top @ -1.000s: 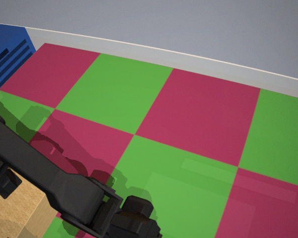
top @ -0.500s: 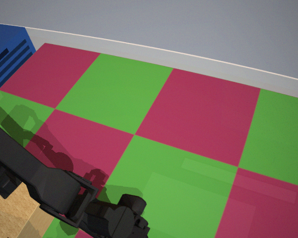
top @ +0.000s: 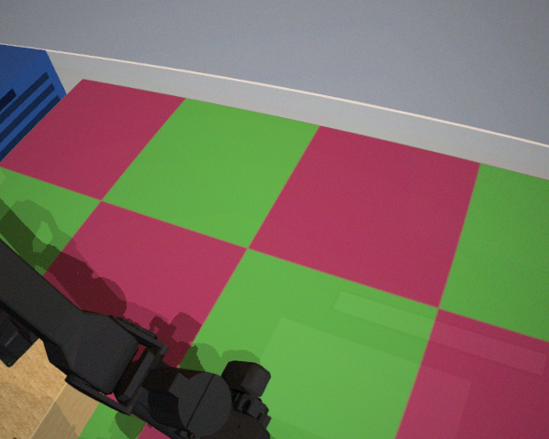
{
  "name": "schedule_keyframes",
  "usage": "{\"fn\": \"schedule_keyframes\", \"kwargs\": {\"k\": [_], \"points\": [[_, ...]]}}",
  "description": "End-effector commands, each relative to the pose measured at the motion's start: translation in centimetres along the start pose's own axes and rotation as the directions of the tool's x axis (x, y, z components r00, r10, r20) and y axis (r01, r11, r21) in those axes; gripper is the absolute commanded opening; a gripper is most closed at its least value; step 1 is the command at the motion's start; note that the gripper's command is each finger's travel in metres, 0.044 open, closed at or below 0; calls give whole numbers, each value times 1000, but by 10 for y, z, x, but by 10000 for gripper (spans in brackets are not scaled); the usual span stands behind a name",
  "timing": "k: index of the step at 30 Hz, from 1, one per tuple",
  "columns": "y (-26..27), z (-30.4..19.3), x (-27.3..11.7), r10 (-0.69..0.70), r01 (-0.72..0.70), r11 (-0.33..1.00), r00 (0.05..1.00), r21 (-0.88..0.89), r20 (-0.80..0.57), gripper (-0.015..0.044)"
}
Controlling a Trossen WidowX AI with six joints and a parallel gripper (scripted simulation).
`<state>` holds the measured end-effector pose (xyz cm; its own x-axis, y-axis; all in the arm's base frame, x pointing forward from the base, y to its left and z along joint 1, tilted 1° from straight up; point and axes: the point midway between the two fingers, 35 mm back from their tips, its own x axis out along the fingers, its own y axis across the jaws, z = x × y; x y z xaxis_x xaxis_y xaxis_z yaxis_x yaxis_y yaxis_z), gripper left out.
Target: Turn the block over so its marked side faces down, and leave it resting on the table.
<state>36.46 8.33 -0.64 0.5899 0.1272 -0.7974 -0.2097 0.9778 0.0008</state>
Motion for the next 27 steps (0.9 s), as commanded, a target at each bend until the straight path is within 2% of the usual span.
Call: {"fn": "schedule_keyframes", "kwargs": {"k": [1,14,27], "points": [[-1,-6,10,-5,5,1000,999,-2,41,0],[-1,-14,25,-5,5,1000,975,-2,221,0],[-1,-23,17,-4,5,1000,920,-2,393,0]]}}
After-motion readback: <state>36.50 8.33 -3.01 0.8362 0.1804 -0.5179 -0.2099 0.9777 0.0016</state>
